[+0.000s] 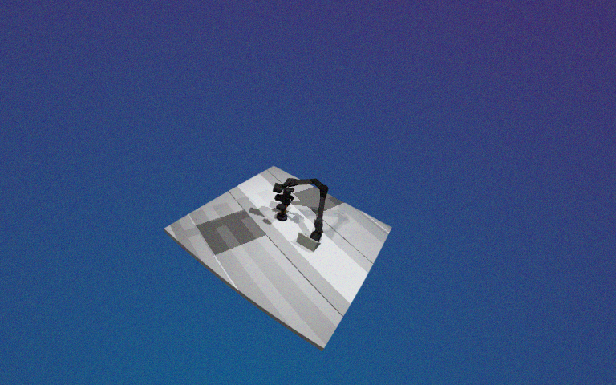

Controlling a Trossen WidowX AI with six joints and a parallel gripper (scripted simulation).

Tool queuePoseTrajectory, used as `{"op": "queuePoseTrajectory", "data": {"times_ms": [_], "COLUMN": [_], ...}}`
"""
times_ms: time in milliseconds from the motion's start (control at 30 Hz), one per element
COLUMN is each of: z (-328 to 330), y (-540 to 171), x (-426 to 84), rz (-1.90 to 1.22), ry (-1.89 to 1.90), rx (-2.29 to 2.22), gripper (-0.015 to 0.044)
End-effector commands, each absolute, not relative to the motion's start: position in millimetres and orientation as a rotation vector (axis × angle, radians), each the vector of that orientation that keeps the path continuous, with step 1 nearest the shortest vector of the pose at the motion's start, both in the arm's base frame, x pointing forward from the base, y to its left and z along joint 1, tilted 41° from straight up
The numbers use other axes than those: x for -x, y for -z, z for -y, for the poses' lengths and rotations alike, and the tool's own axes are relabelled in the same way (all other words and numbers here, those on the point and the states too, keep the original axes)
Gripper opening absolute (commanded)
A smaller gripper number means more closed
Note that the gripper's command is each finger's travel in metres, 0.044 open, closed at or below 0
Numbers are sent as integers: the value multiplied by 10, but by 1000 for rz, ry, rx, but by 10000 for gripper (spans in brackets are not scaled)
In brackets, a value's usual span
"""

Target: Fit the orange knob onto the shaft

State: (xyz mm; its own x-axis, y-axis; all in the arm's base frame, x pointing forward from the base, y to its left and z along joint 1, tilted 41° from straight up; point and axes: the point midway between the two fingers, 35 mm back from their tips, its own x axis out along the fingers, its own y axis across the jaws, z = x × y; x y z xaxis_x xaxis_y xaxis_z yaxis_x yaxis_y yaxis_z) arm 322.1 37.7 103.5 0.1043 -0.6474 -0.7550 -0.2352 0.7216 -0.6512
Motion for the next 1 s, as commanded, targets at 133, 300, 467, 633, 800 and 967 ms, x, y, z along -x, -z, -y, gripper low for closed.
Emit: {"op": "queuePoseTrajectory", "data": {"times_ms": [133, 300, 467, 633, 800, 967], "z": [-364, -362, -374, -383, -385, -375], "y": [-1028, -1025, -1045, -1068, -1063, -1038], "x": [-3236, -3228, -3221, -3226, -3235, -3233], "rz": [-1472, -1472, -1472, -1474, -1514, -1524], "ry": [346, 346, 346, 340, 224, 194], "rx": [771, 771, 771, 778, 905, 938], "gripper": [0, 0, 0, 0, 0, 0]}}
